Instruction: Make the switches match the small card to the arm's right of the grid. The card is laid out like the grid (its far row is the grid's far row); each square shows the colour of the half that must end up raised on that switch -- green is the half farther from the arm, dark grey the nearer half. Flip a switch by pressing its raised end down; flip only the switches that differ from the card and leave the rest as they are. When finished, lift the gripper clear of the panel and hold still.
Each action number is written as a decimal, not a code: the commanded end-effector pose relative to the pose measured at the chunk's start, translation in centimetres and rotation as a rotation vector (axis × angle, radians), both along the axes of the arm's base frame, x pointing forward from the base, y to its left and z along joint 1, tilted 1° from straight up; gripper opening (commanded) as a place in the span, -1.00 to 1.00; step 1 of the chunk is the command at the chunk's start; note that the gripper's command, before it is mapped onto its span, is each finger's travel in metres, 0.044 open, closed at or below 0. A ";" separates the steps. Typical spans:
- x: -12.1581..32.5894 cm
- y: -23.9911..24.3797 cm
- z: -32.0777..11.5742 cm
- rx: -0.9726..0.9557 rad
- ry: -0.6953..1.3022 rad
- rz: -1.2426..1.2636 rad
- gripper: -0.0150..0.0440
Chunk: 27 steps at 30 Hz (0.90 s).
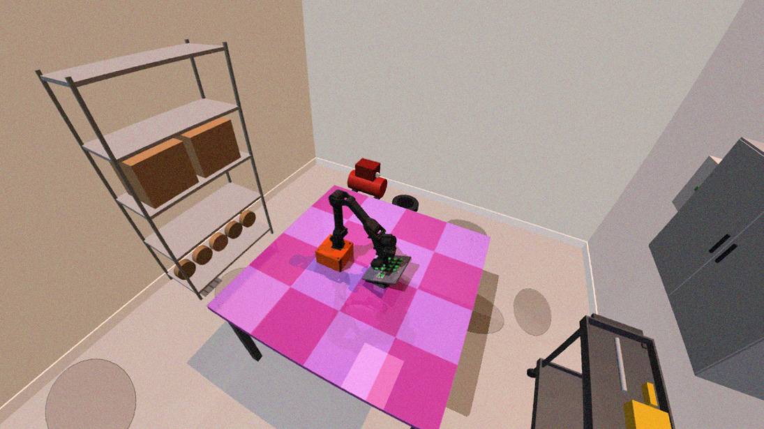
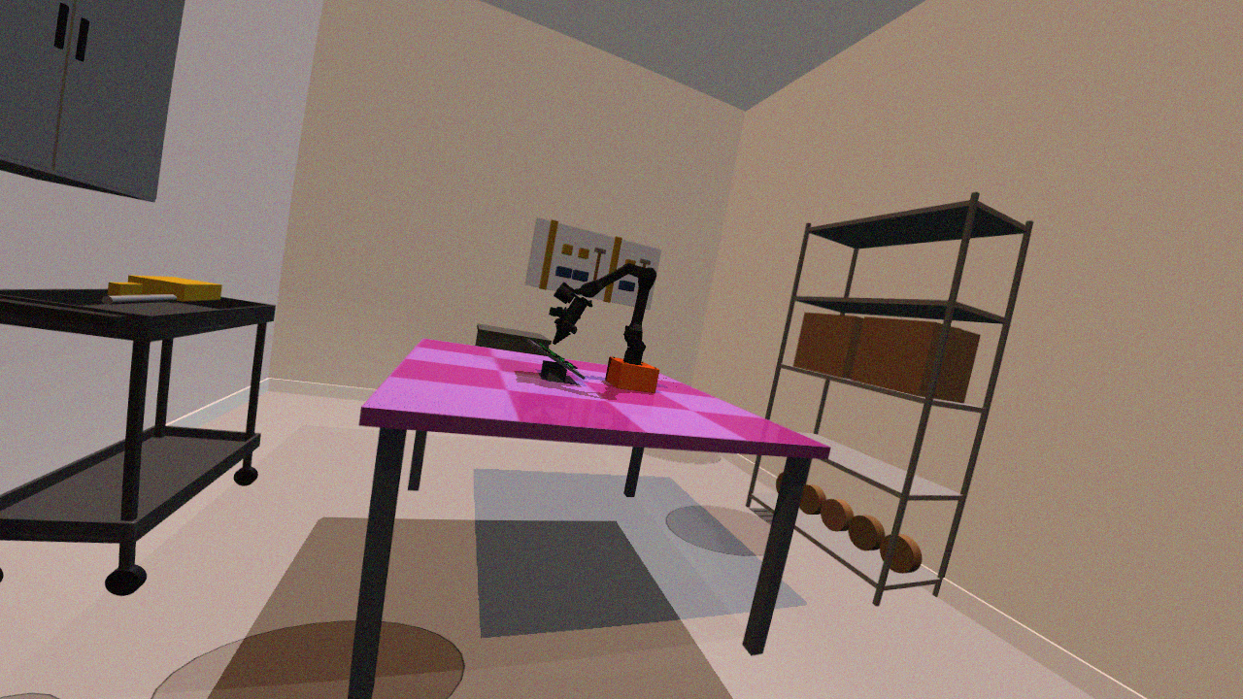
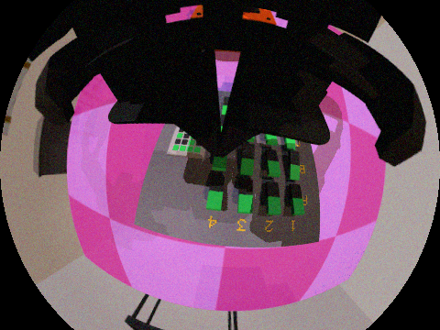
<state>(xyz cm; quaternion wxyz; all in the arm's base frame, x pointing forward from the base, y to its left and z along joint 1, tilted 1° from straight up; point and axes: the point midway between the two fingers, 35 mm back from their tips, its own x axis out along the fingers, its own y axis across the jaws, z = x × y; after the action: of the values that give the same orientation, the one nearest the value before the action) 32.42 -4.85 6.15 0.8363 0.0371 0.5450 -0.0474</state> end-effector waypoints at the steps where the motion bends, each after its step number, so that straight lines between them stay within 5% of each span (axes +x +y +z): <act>1: 0.2 0.0 -1.0 0.002 0.008 0.007 -0.49; 27: 0.8 0.0 -2.3 0.002 0.007 0.007 -0.49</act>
<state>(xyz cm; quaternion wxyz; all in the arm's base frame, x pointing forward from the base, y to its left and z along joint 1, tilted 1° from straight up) 33.24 -4.94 4.00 0.8349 0.0369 0.5472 -0.0467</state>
